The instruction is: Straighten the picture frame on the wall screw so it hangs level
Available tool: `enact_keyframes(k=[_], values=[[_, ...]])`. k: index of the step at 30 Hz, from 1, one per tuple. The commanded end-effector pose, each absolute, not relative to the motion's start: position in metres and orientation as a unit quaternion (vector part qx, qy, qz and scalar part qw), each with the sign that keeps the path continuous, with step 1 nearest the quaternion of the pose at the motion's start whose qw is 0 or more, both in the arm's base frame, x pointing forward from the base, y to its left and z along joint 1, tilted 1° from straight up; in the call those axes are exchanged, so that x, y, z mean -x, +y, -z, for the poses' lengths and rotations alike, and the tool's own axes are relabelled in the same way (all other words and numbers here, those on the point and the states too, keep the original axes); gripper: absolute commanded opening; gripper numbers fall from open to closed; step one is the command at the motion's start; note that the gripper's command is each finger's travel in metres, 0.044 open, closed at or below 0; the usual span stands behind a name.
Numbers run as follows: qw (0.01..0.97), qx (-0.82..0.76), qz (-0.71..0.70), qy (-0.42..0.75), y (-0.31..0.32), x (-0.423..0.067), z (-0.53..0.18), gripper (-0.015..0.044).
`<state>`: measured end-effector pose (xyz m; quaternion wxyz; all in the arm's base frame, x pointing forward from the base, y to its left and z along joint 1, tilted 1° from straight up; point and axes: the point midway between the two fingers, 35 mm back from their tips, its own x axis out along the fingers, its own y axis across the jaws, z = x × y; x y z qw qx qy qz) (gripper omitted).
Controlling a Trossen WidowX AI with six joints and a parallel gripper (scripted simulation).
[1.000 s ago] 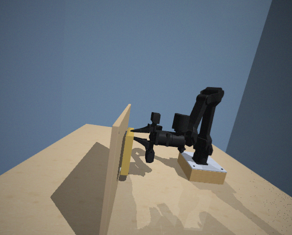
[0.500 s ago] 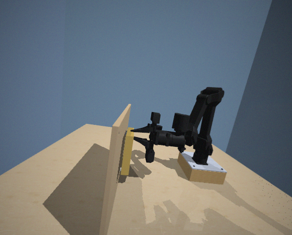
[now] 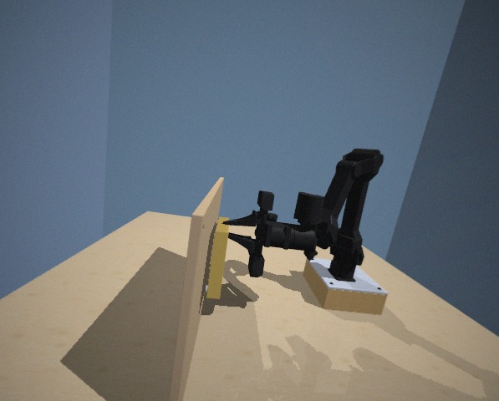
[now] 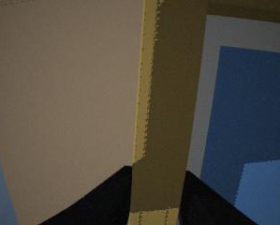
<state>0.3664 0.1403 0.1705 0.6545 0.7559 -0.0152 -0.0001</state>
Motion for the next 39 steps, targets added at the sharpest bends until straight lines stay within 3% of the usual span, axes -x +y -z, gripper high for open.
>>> enact_keyframes(k=[1,39], values=[[0.65,-0.759,-0.004,-0.02,0.1401,-0.3666,-0.1756,0.0],[0.65,-0.759,-0.004,-0.02,0.1394,-0.3665,-0.1802,0.0]])
